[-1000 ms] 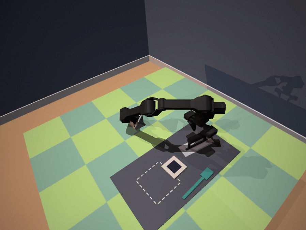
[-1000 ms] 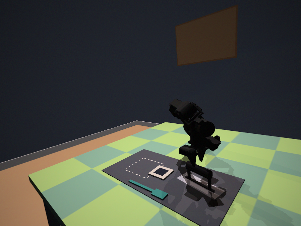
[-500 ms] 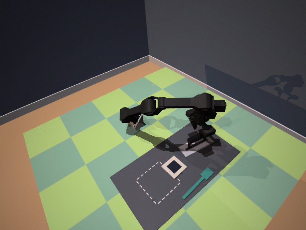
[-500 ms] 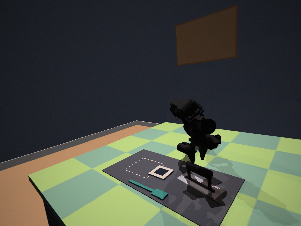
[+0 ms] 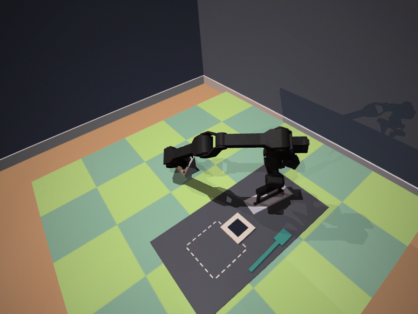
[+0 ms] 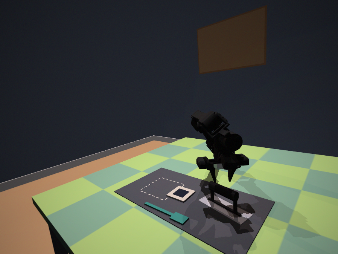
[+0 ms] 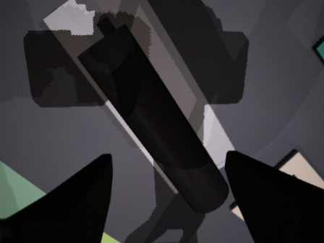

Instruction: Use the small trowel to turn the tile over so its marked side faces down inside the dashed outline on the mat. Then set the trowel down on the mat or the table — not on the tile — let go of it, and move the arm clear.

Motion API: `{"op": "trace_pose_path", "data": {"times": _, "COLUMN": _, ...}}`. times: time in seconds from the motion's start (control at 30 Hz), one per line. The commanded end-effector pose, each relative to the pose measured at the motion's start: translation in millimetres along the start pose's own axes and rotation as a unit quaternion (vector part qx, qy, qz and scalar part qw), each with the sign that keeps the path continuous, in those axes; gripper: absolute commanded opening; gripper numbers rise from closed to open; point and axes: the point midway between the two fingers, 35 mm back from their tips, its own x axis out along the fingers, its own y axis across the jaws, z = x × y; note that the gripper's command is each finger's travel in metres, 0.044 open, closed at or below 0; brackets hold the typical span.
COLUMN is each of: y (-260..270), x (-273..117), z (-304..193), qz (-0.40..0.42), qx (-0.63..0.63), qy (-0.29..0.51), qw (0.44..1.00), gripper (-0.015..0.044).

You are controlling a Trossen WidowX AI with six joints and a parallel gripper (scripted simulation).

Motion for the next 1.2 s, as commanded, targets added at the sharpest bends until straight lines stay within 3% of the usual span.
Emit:
{"op": "trace_pose_path", "data": {"times": 0.0, "y": 0.1, "x": 0.9, "z": -0.6, "qz": 0.003, "qx": 0.076, "qy": 0.002, "qw": 0.997, "gripper": 0.027}}
{"op": "trace_pose_path", "data": {"times": 0.57, "y": 0.1, "x": 0.8, "z": -0.3, "qz": 0.004, "qx": 0.362, "qy": 0.003, "qw": 0.932, "gripper": 0.027}}
{"op": "trace_pose_path", "data": {"times": 1.17, "y": 0.1, "x": 0.7, "z": 0.1, "qz": 0.004, "qx": 0.629, "qy": 0.005, "qw": 0.777, "gripper": 0.027}}
